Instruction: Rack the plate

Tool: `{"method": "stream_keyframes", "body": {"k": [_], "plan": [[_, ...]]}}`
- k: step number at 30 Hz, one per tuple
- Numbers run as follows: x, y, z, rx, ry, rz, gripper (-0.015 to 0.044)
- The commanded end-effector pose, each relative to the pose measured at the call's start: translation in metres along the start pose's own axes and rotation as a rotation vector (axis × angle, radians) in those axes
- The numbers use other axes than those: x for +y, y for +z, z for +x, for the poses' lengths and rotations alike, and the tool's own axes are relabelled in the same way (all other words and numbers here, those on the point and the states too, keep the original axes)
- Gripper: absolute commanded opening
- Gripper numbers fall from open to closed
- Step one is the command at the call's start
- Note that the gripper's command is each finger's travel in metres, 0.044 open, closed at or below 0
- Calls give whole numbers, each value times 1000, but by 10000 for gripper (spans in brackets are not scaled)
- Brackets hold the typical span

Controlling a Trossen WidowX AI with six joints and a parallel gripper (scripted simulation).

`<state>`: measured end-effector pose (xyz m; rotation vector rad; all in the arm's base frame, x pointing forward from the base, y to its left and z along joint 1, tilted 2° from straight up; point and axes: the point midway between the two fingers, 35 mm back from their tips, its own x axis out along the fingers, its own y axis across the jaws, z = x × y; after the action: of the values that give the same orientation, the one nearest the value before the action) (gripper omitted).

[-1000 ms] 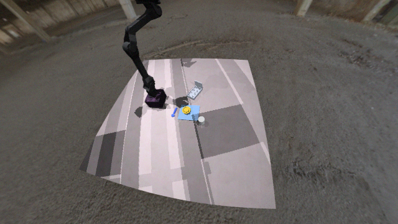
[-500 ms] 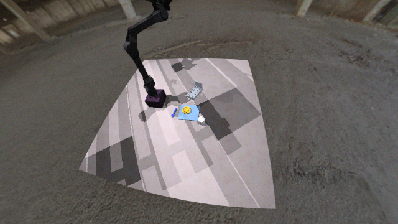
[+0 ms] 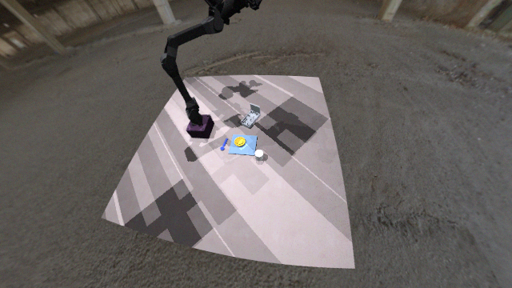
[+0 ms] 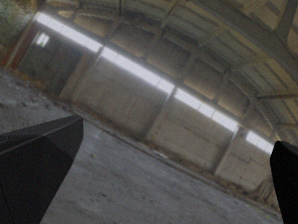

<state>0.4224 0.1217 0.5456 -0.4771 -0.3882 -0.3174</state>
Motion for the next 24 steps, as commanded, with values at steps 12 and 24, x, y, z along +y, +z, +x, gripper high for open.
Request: {"method": "stream_keyframes", "body": {"k": [12,24], "plan": [[8,-114,18,270,164,-178,400],[-7,-211,6,543,273,-250,400]]}}
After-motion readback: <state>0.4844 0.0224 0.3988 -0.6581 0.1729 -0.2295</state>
